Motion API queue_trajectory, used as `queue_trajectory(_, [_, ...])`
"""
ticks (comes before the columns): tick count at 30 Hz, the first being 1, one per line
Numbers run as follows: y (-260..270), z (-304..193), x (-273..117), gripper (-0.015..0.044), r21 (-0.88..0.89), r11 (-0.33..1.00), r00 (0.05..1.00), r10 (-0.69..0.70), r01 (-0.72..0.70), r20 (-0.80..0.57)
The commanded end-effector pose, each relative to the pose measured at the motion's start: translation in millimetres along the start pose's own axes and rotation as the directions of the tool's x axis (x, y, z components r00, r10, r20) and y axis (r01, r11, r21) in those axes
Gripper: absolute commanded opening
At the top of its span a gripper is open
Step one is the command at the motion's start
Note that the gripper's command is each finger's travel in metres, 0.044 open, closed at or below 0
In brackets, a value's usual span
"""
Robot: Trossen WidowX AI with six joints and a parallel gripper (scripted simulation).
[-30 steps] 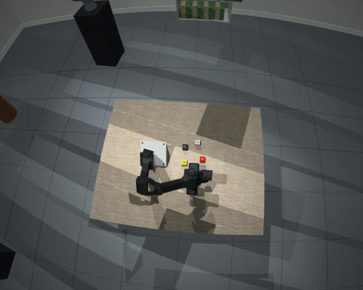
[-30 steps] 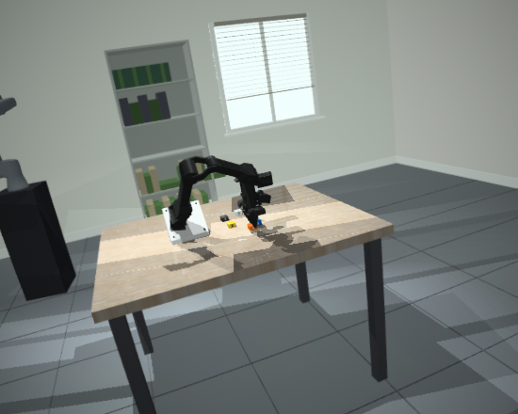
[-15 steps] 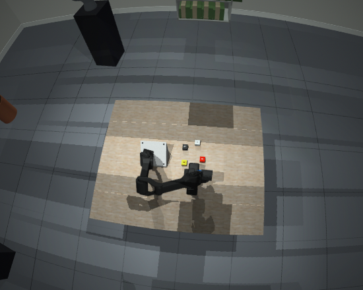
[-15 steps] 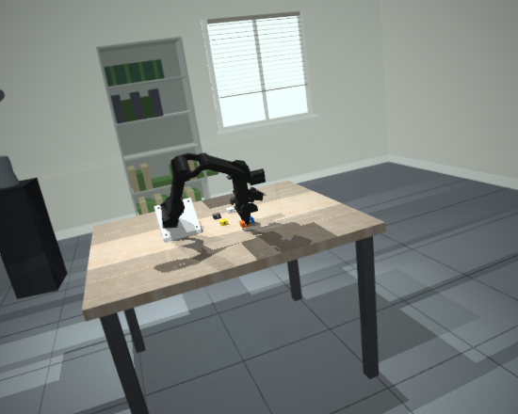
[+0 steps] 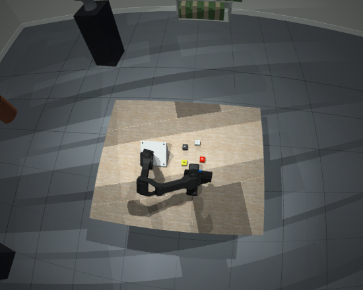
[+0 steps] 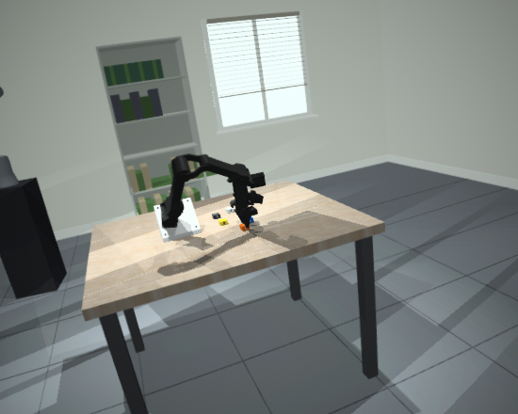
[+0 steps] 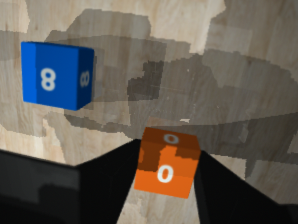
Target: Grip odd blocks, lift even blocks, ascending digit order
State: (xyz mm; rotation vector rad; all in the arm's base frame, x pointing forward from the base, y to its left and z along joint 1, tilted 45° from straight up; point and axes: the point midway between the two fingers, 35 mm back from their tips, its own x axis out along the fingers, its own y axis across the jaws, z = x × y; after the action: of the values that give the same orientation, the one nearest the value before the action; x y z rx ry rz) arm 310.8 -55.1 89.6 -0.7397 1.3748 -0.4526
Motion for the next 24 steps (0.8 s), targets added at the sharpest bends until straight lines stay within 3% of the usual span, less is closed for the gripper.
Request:
queue_trajectory(1, [0, 0, 1, 0.012, -0.004, 1.0, 1.0, -0.003, 0.003, 0.0])
queue_trajectory(5, [0, 0, 1, 0.012, -0.004, 1.0, 1.0, -0.003, 0.003, 0.0])
queue_trajectory(16, [0, 0, 1, 0.04, -0.004, 1.0, 1.0, -0.003, 0.003, 0.0])
queue_trajectory(24, [0, 0, -35, 0.04, -0.004, 1.0, 1.0, -0.002, 0.002, -0.001])
